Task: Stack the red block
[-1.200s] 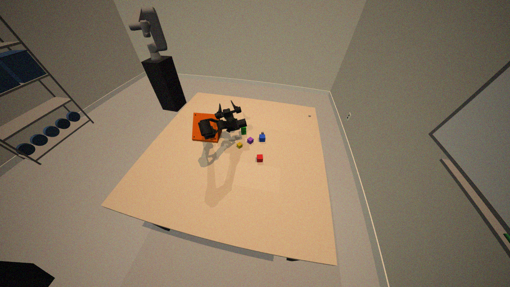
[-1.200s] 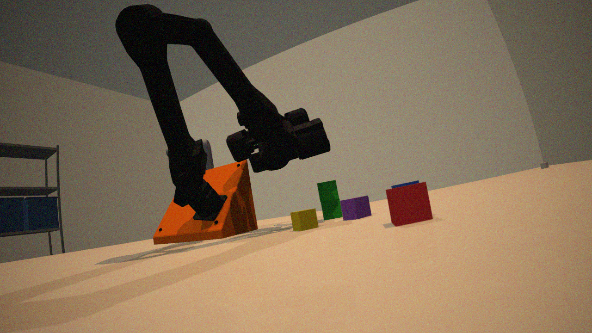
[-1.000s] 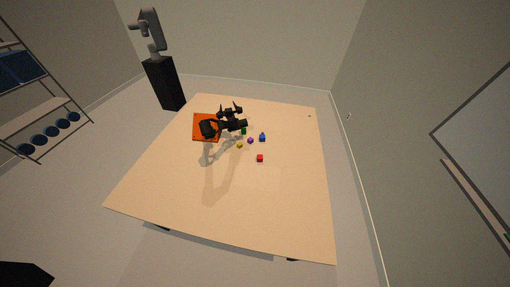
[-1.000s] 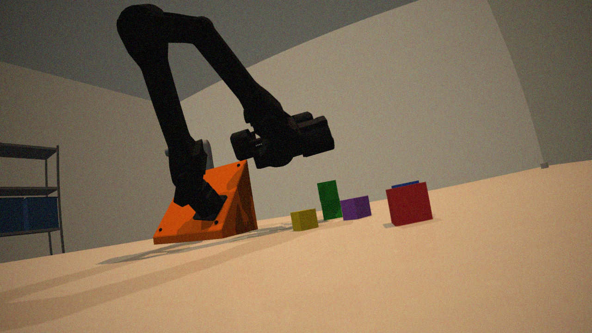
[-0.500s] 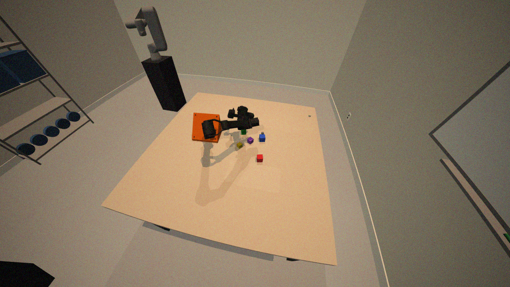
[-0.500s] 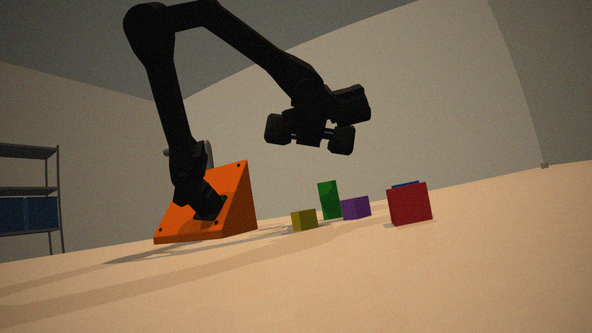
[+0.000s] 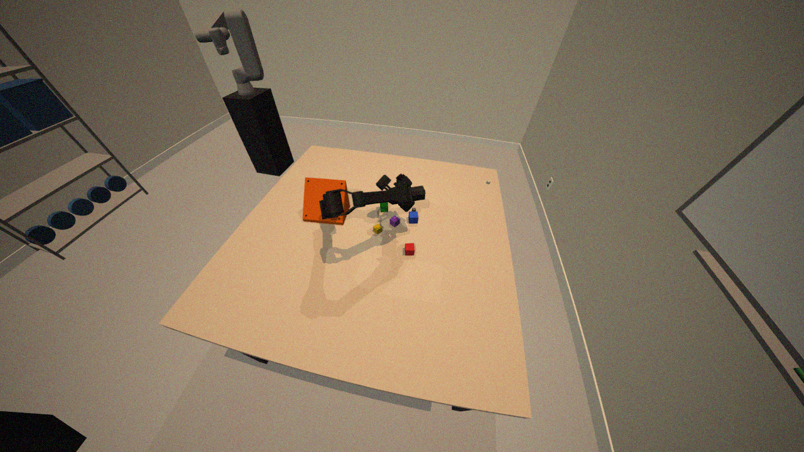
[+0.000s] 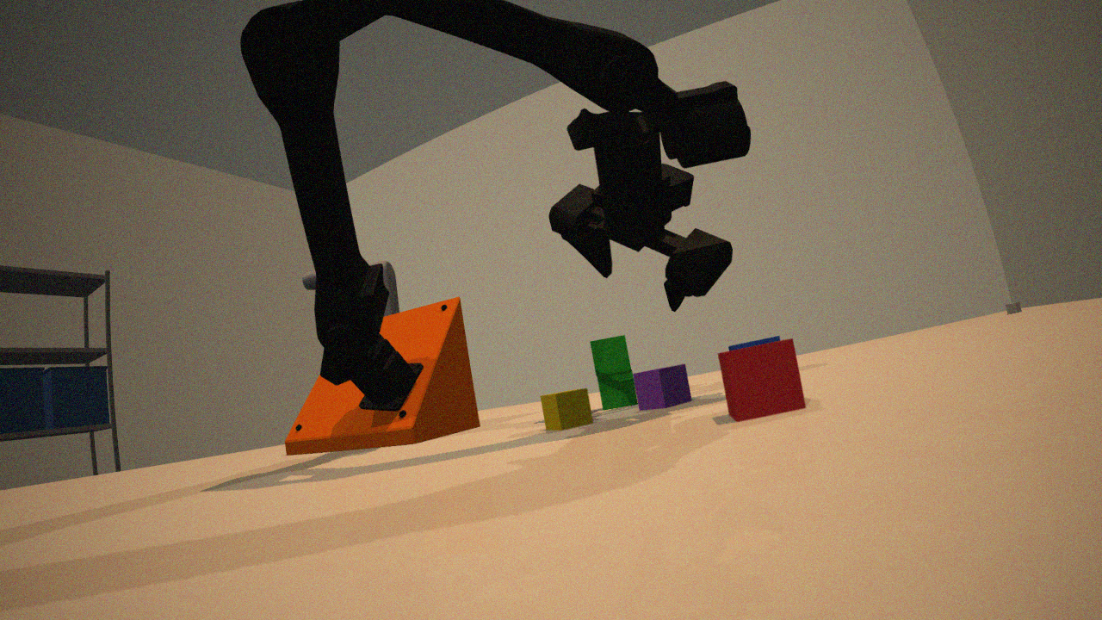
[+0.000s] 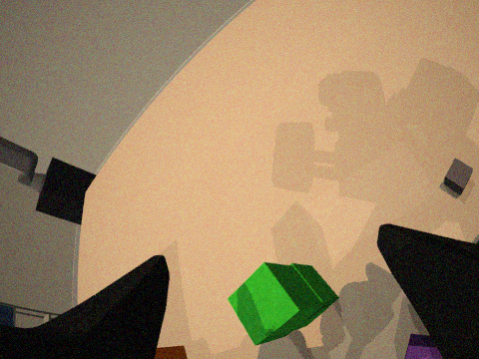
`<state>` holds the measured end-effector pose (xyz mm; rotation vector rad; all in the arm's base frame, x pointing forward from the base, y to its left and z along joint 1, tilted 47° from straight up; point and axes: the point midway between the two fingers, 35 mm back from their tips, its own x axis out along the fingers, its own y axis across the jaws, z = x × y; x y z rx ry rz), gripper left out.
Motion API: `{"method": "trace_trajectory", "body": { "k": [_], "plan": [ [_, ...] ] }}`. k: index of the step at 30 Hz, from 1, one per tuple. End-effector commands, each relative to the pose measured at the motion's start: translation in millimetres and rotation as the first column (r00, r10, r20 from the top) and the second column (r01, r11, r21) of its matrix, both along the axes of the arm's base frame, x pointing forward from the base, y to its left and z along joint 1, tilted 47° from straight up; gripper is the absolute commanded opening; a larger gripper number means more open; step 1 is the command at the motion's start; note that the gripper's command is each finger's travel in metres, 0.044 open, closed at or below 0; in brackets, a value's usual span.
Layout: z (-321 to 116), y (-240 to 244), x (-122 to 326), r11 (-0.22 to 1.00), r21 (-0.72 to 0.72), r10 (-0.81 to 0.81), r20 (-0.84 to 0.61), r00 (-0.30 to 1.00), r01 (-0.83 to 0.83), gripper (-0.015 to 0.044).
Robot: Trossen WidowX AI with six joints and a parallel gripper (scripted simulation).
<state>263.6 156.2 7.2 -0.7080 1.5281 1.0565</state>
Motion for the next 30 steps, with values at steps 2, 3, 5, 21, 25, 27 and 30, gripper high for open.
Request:
{"method": "trace_trajectory", "body": {
  "k": [2, 3, 5, 21, 25, 27, 30],
  "plan": [
    [21.5, -25.0, 31.9, 0.968, -0.2, -0.131, 0.103, 0.986, 0.15, 0.044],
    [26.3, -30.2, 37.4, 0.955, -0.234, -0.154, 0.127, 0.98, 0.18, 0.044],
    [36.7, -40.6, 48.2, 0.925, -0.295, -0.194, 0.179, 0.965, 0.241, 0.044],
    [155.1, -126.0, 112.9, 0.497, -0.469, -0.287, 0.705, 0.648, 0.73, 0.044],
    [168.9, -133.3, 117.5, 0.455, -0.456, -0.266, 0.75, 0.605, 0.765, 0.044],
    [169.1, -133.4, 118.1, 0.455, -0.456, -0.266, 0.75, 0.605, 0.765, 0.044],
    [169.1, -133.4, 118.1, 0.455, -0.456, -0.266, 0.75, 0.605, 0.765, 0.044]
  ]
}}
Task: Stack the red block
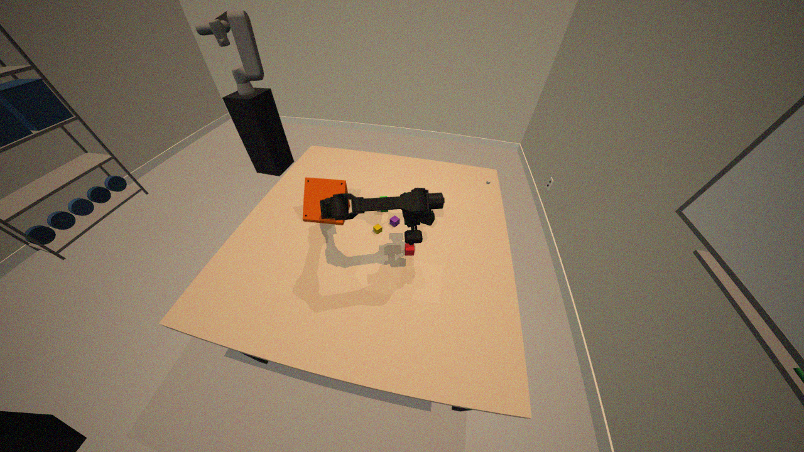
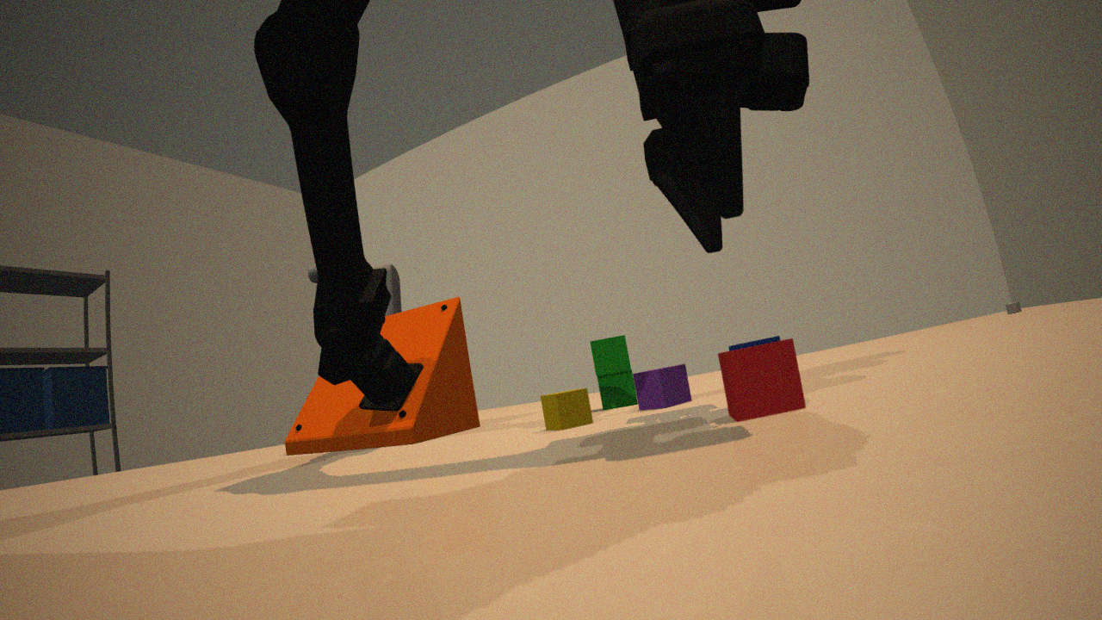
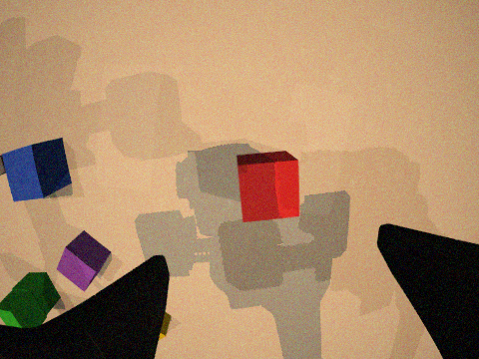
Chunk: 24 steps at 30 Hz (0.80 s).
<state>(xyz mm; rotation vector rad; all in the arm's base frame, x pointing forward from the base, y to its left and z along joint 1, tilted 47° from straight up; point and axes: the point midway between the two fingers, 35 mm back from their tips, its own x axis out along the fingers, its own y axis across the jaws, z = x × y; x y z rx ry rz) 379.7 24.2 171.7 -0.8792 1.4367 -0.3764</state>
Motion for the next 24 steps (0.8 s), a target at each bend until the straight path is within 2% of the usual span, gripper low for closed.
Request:
{"method": "trace_trajectory", "body": {
  "k": [1, 13, 24],
  "plan": [
    [4.0, -2.1, 2.1, 1.0, -0.016, -0.007, 0.019, 1.0, 0.007, 0.044],
    [-29.9, -38.6, 10.2, 1.0, -0.017, -0.007, 0.02, 1.0, 0.007, 0.044],
    [-36.2, -45.7, 13.1, 1.0, -0.017, -0.007, 0.021, 1.0, 0.007, 0.044]
  ]
}}
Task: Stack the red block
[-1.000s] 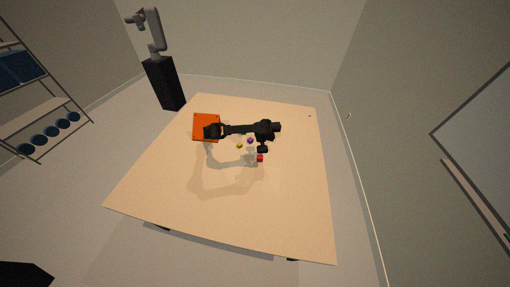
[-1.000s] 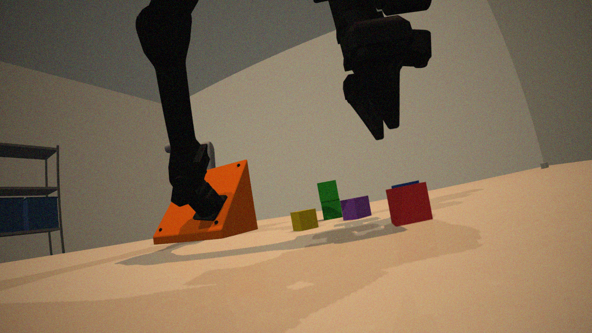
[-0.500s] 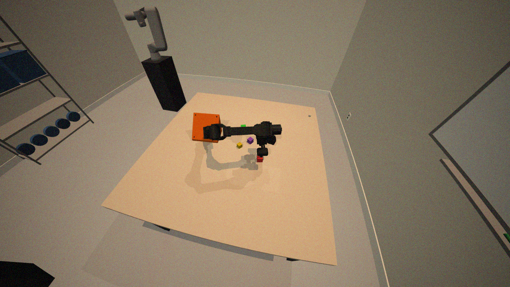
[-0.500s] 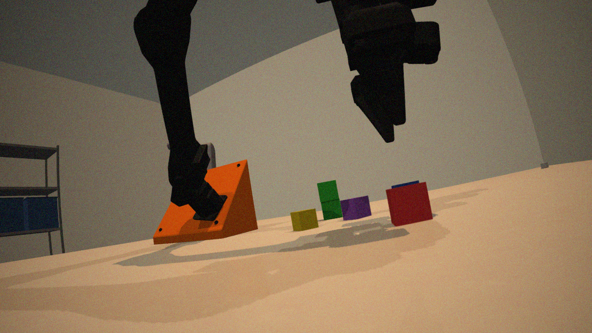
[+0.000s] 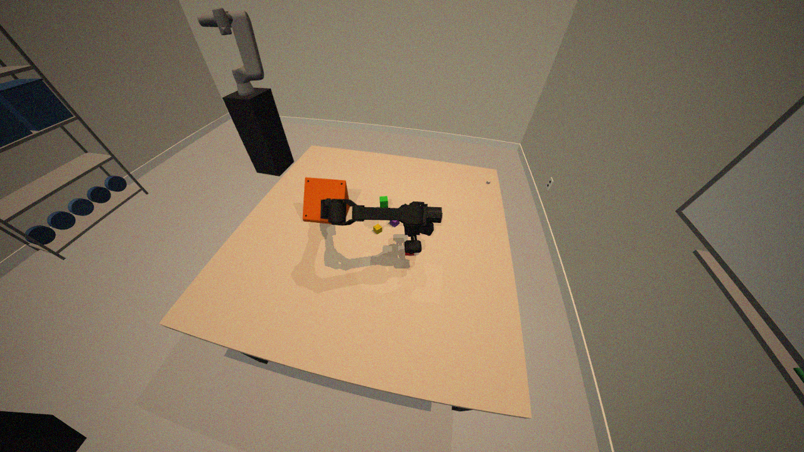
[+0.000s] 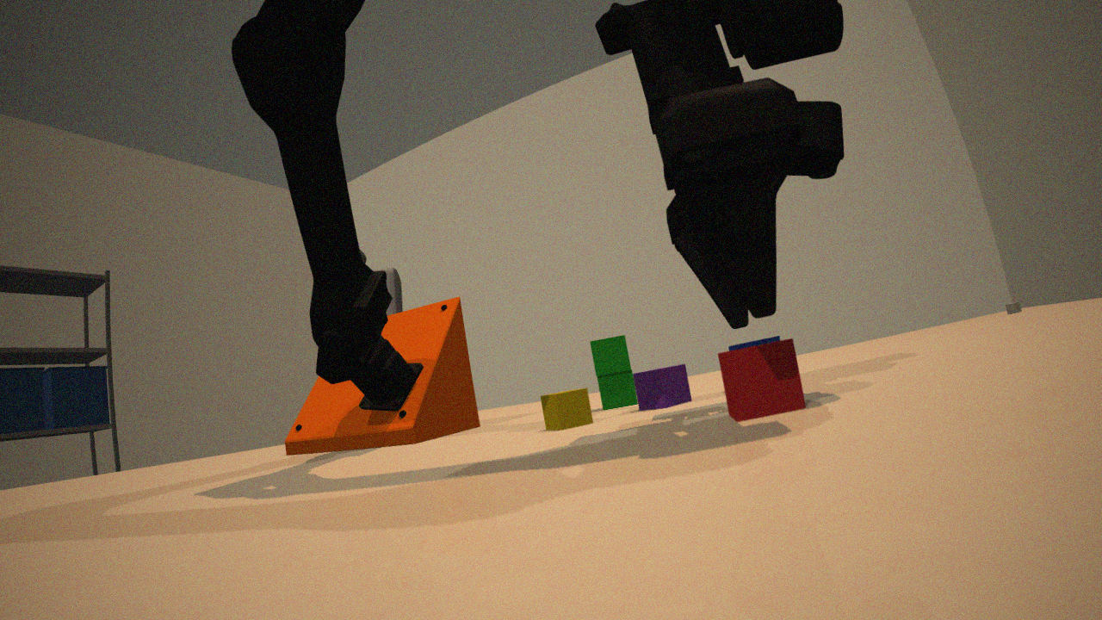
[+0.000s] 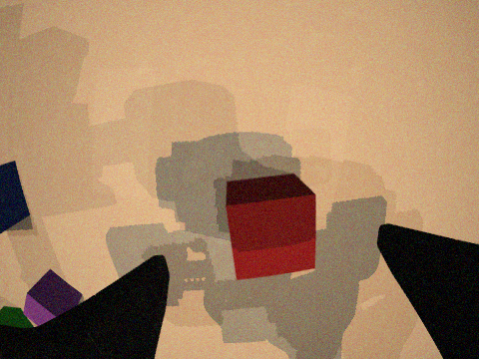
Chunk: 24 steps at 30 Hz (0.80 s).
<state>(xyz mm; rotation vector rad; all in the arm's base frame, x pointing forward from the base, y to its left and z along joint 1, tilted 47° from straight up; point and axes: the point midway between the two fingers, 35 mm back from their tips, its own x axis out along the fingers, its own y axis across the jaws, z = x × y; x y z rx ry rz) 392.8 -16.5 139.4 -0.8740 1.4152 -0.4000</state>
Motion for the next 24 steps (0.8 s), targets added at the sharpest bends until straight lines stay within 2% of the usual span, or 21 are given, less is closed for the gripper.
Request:
{"method": "trace_trajectory", "body": {
  "k": [1, 24],
  "plan": [
    [-5.0, -6.1, 0.3, 1.0, -0.007, 0.0, -0.006, 1.0, 0.0, 0.044],
    [-29.1, -32.7, 5.5, 1.0, -0.009, 0.0, -0.005, 1.0, 0.0, 0.044]
  ]
}}
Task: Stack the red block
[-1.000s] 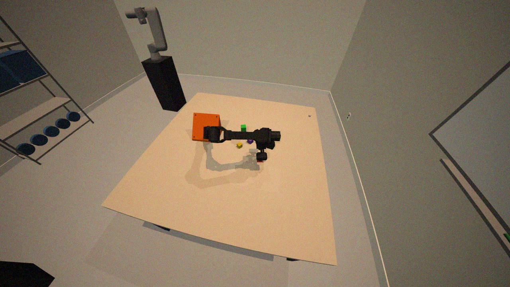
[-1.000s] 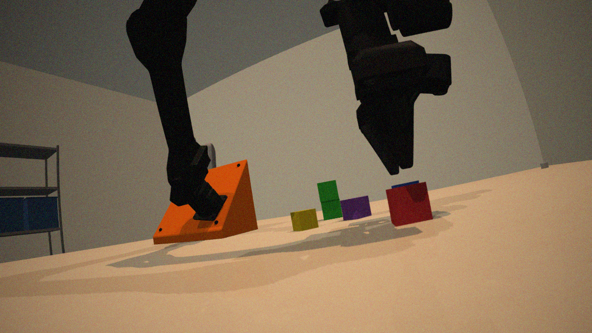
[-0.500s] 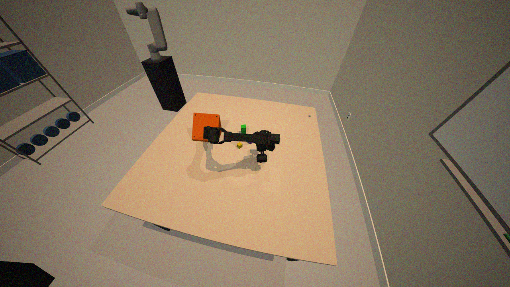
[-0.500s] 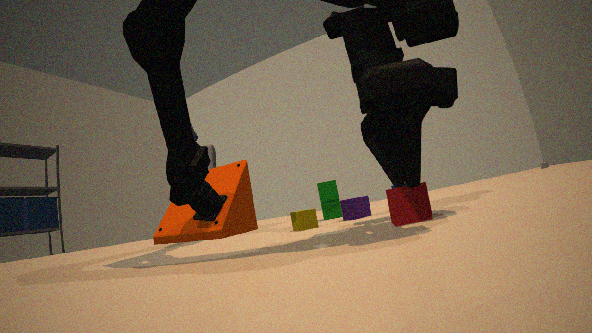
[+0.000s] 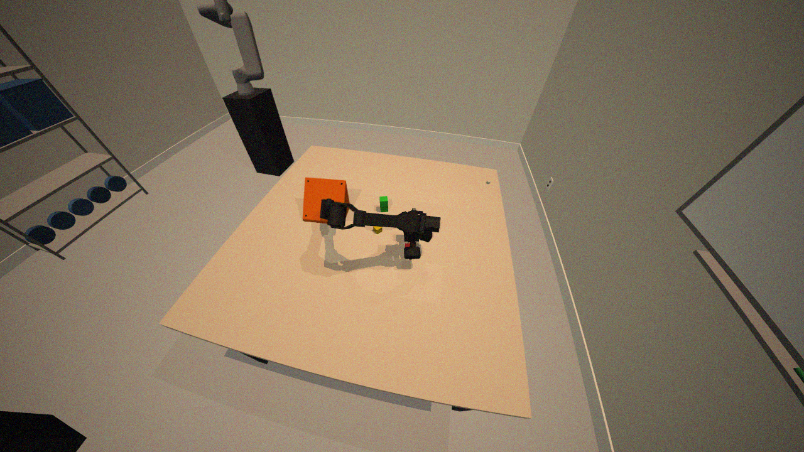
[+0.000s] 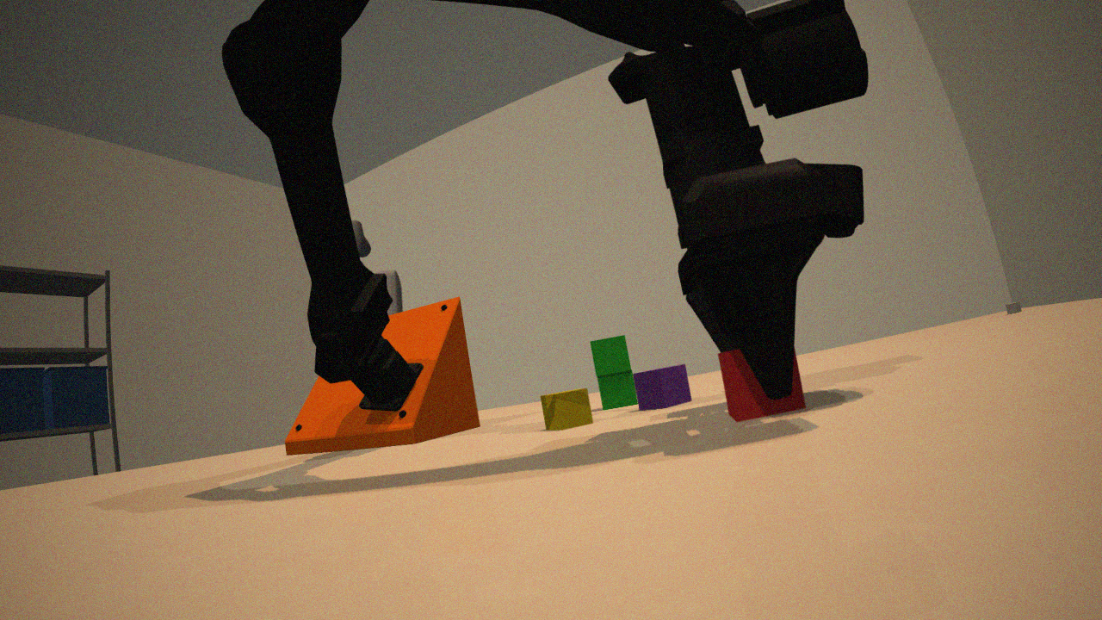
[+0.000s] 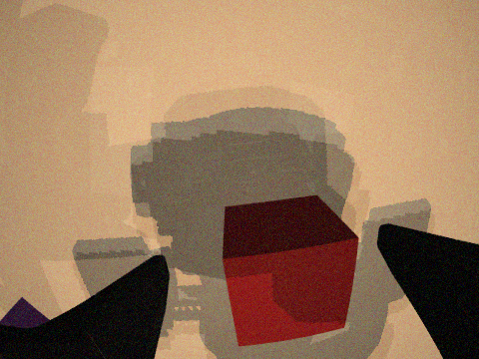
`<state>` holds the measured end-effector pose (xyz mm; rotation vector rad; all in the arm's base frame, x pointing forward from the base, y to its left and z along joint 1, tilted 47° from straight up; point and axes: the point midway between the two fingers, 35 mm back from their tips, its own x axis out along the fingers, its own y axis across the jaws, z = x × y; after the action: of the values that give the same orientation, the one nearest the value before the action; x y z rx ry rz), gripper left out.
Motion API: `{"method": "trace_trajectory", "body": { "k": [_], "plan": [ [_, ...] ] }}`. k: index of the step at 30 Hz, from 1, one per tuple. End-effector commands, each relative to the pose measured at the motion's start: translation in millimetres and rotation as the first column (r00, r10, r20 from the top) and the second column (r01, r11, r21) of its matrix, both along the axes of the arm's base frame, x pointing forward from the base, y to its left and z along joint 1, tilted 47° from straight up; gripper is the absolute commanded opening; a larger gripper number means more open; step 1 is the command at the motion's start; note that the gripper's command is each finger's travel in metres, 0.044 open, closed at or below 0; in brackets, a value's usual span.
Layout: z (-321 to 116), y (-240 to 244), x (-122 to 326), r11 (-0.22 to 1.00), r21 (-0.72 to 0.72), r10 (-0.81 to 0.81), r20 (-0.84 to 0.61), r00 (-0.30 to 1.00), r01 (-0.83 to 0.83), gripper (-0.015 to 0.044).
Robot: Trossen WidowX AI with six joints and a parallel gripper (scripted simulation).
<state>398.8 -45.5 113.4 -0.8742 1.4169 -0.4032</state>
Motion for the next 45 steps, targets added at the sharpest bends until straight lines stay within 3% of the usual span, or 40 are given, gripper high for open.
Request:
{"method": "trace_trajectory", "body": {
  "k": [1, 15, 26, 33, 37, 45],
  "plan": [
    [-3.3, -3.9, -0.4, 1.0, -0.007, 0.003, -0.004, 1.0, -0.003, 0.044],
    [-3.2, -3.8, -0.3, 1.0, -0.007, 0.003, -0.004, 1.0, -0.003, 0.044],
    [-3.2, -3.8, -0.3, 1.0, -0.007, 0.003, -0.004, 1.0, -0.003, 0.0151],
    [-3.2, -3.8, -0.3, 1.0, -0.007, 0.003, -0.004, 1.0, -0.003, 0.0105],
    [2.7, 3.0, -1.5, 1.0, -0.006, 0.003, -0.005, 1.0, -0.003, 0.0],
    [27.2, 29.8, -7.5, 1.0, -0.005, 0.003, -0.005, 1.0, -0.003, 0.0]
  ]
}}
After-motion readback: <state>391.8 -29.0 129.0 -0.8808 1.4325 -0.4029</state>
